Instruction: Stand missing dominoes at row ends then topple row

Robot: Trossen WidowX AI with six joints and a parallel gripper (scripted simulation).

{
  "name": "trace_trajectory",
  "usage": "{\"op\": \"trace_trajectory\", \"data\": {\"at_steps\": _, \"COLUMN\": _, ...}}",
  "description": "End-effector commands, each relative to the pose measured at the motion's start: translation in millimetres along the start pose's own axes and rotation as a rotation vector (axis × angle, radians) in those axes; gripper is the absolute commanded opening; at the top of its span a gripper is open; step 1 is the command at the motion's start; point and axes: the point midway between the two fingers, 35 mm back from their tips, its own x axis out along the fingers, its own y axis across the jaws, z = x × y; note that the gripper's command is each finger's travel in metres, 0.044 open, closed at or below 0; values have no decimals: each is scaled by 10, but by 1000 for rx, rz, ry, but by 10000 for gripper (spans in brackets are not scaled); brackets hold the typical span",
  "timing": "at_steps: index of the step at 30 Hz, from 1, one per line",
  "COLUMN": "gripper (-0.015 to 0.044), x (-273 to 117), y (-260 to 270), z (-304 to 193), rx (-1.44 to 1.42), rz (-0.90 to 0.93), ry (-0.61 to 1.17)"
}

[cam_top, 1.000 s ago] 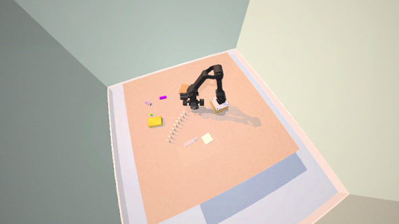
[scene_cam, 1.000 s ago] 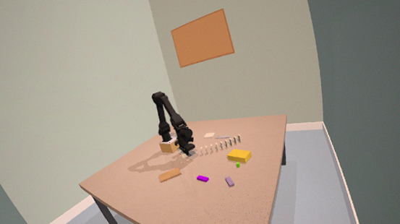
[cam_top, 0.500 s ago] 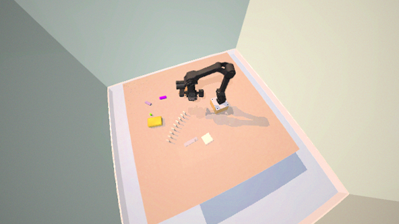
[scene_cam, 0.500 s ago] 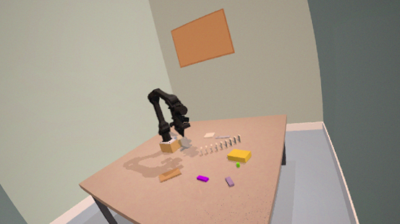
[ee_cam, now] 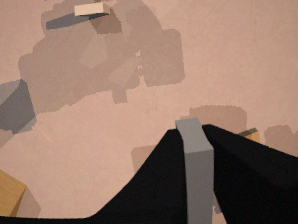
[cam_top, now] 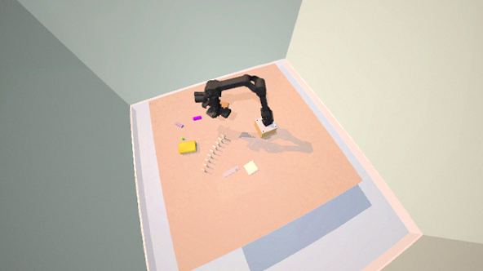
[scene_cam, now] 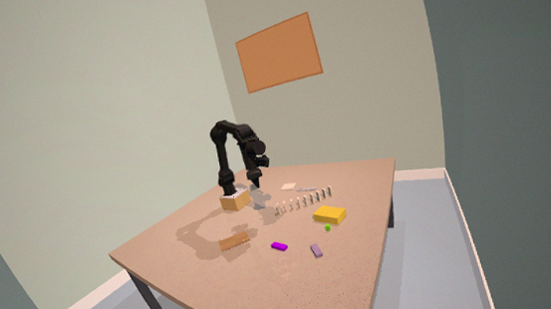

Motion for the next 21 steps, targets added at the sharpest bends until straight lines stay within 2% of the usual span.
{"op": "trace_trajectory", "data": {"at_steps": 1, "gripper": 25, "x": 18, "y": -320, "z": 72, "rx": 180, "rz": 1, "ry": 4}}
{"op": "trace_trajectory", "data": {"at_steps": 10, "gripper": 25, "x": 183, "y": -1003, "z": 170, "rx": 586, "rz": -6, "ry": 1}}
{"op": "trace_trajectory", "data": {"at_steps": 16, "gripper": 25, "x": 192, "y": -1019, "z": 172, "rx": 595, "rz": -7, "ry": -1}}
{"op": "trace_trajectory", "data": {"at_steps": 21, "gripper": 25, "x": 304, "y": -1135, "z": 217, "rx": 625, "rz": -29, "ry": -69}}
